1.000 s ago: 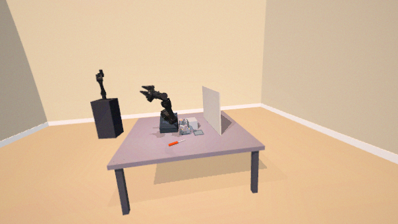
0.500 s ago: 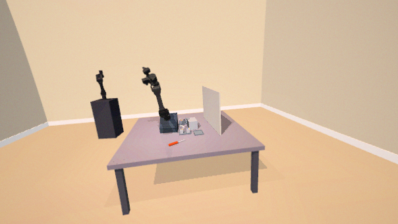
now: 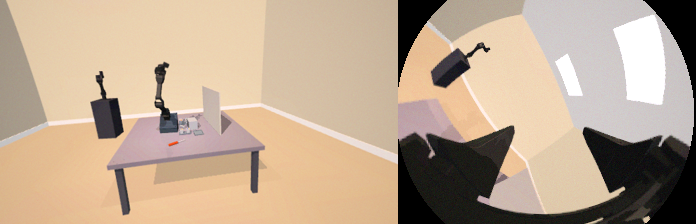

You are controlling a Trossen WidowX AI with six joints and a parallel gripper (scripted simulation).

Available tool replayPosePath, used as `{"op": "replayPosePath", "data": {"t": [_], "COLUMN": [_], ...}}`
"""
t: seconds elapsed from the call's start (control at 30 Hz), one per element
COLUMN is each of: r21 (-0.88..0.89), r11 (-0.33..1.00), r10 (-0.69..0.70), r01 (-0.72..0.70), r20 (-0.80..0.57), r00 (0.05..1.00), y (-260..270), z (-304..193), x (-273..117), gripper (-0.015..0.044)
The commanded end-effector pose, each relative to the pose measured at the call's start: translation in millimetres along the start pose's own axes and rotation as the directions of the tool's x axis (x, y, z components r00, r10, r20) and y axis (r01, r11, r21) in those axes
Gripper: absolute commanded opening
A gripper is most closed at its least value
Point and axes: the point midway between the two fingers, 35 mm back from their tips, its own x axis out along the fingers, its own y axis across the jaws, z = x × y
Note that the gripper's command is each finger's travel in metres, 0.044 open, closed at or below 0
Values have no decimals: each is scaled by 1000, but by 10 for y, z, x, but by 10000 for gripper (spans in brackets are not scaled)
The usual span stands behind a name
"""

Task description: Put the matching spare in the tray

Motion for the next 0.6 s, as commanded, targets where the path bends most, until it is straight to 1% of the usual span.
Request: {"op": "replayPosePath", "data": {"t": [0.0, 0.1, 0.23, 0.4, 0.47, 0.57], "r21": [189, 322, 464, 553, 605, 658], "r11": [982, 947, 881, 814, 758, 657], "r10": [53, 99, 171, 239, 292, 385], "r01": [-19, 14, 97, 177, 242, 369], "r20": [-177, -331, -502, -596, -647, -713], "r00": [983, 938, 848, 767, 704, 585], "y": [18, 31, 89, 186, 282, 475], "z": [-508, -1022, -1683, -2135, -2439, -2947], "x": [316, 467, 556, 593, 612, 594], "gripper": [440, 440, 440, 440, 440, 440]}}
